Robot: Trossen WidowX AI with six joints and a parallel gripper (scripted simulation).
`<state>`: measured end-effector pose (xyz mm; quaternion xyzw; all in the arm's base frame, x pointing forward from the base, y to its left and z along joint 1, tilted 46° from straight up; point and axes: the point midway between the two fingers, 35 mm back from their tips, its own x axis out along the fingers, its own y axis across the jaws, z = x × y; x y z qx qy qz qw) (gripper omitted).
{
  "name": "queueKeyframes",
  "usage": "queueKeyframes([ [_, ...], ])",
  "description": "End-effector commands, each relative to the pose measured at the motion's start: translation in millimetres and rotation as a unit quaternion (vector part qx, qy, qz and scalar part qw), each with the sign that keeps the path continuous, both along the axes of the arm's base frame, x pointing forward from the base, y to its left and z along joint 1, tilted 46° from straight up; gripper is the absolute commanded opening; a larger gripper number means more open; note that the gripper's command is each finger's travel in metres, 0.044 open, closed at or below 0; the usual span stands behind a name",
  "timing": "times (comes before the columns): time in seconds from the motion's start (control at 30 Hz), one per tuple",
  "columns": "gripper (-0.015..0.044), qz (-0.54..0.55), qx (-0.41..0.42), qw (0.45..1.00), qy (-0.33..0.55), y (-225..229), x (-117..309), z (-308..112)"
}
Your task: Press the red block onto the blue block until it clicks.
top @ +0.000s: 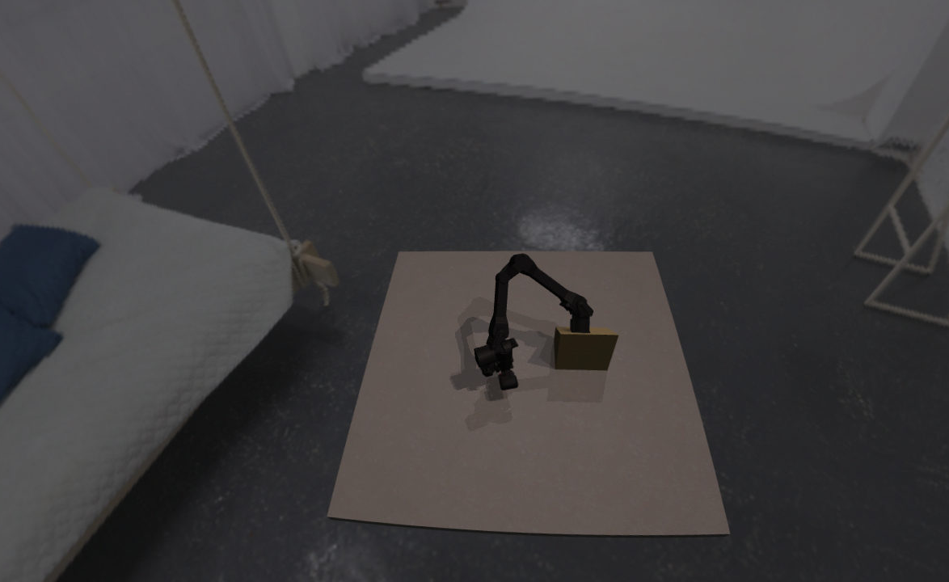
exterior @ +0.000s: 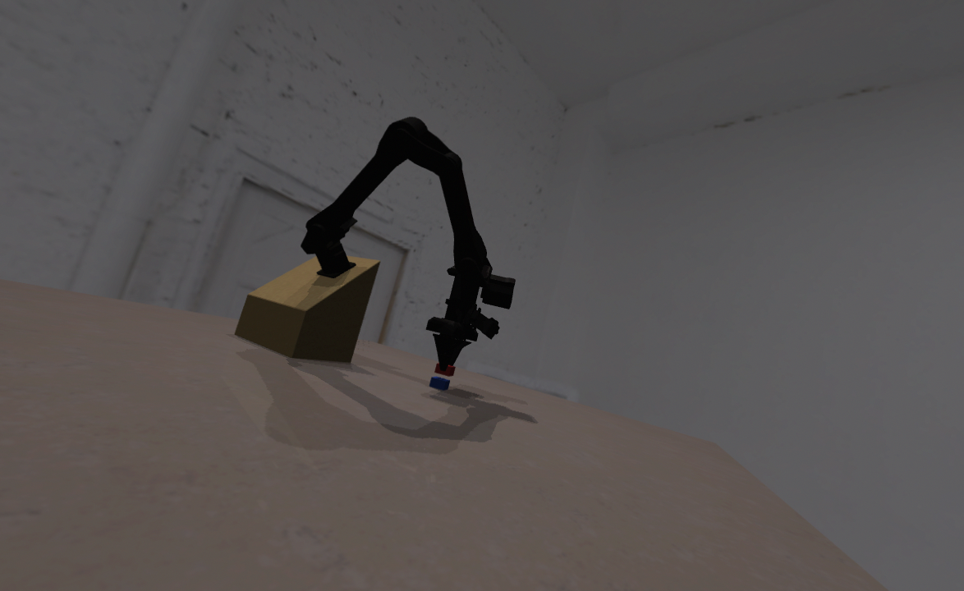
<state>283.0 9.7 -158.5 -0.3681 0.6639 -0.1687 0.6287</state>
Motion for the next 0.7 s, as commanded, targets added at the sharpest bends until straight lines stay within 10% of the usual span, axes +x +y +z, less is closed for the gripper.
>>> queueKeyframes([
  [0.0,0.0000,0.001,-0.005,1.000,0.007,-5.8,-3.5,-6.0],
  [0.67,0.0000,0.001,-0.005,1.000,0.007,-8.0,-3.2,-7.9],
])
